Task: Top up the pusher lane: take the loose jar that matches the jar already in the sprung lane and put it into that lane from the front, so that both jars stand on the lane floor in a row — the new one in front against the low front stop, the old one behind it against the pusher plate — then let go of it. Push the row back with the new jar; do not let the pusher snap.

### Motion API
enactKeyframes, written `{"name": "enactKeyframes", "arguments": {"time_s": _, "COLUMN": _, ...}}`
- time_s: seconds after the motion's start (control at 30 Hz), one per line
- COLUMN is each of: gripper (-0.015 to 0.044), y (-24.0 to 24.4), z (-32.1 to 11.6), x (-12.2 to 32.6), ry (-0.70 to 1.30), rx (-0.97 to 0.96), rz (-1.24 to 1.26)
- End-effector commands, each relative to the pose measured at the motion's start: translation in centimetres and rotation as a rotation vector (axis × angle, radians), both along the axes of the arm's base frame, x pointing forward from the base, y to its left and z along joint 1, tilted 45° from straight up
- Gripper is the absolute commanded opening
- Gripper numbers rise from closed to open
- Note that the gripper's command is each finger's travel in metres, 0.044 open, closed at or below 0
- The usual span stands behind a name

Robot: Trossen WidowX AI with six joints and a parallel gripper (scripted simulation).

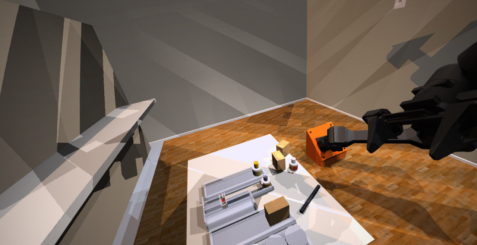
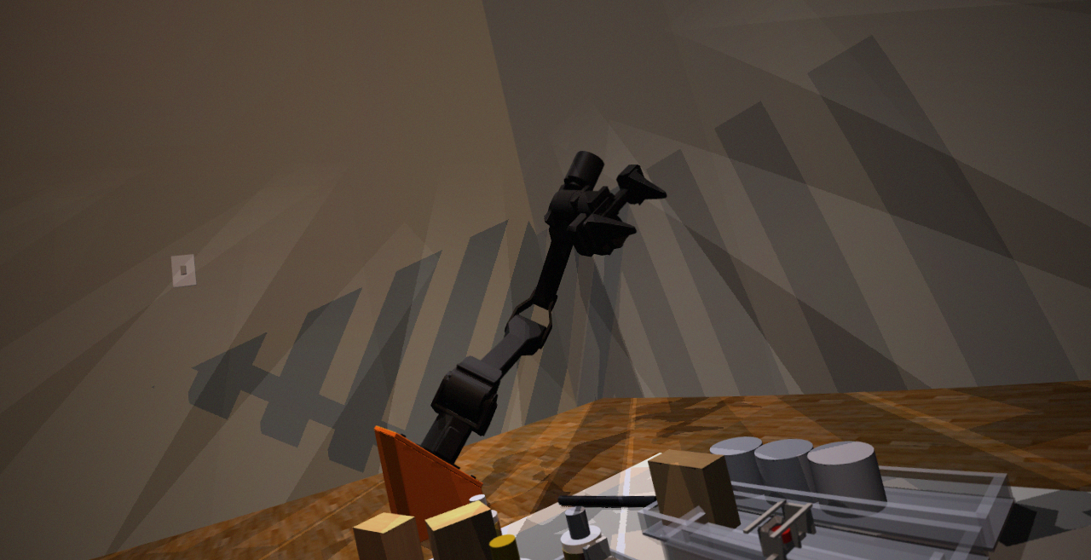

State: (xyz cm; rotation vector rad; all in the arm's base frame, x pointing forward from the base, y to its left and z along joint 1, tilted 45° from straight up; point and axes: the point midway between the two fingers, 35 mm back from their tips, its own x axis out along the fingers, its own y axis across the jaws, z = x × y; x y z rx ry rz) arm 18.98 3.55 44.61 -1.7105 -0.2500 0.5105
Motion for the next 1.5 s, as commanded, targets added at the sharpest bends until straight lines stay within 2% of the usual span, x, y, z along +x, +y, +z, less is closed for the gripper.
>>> {"name": "enactKeyframes", "arguments": {"time_s": 0.0, "gripper": 0.044, "y": -3.3, "z": -5.2, "x": 4.1, "ry": 0.275, "rx": 0.234, "rz": -0.116}}
{"name": "enactKeyframes", "arguments": {"time_s": 0.23, "gripper": 0.044, "y": -7.4, "z": -14.5, "x": 7.8, "ry": 0.702, "rx": 0.596, "rz": -0.339}}
{"name": "enactKeyframes", "arguments": {"time_s": 0.47, "gripper": 0.044, "y": -10.0, "z": -25.2, "x": 8.0, "ry": 1.158, "rx": 0.962, "rz": -0.643}}
{"name": "enactKeyframes", "arguments": {"time_s": 0.73, "gripper": 0.044, "y": -9.8, "z": -36.8, "x": 3.0, "ry": 1.733, "rx": 1.34, "rz": -1.138}}
{"name": "enactKeyframes", "arguments": {"time_s": 0.9, "gripper": 0.044, "y": -7.3, "z": -41.4, "x": -2.0, "ry": 2.099, "rx": 1.48, "rz": -1.538}}
{"name": "enactKeyframes", "arguments": {"time_s": 1.37, "gripper": 0.044, "y": -6.7, "z": -41.4, "x": -2.2, "ry": 2.129, "rx": 1.486, "rz": -1.575}}
{"name": "enactKeyframes", "arguments": {"time_s": 1.47, "gripper": 0.044, "y": -5.5, "z": -42.5, "x": -2.3, "ry": 2.129, "rx": 1.486, "rz": -1.575}}
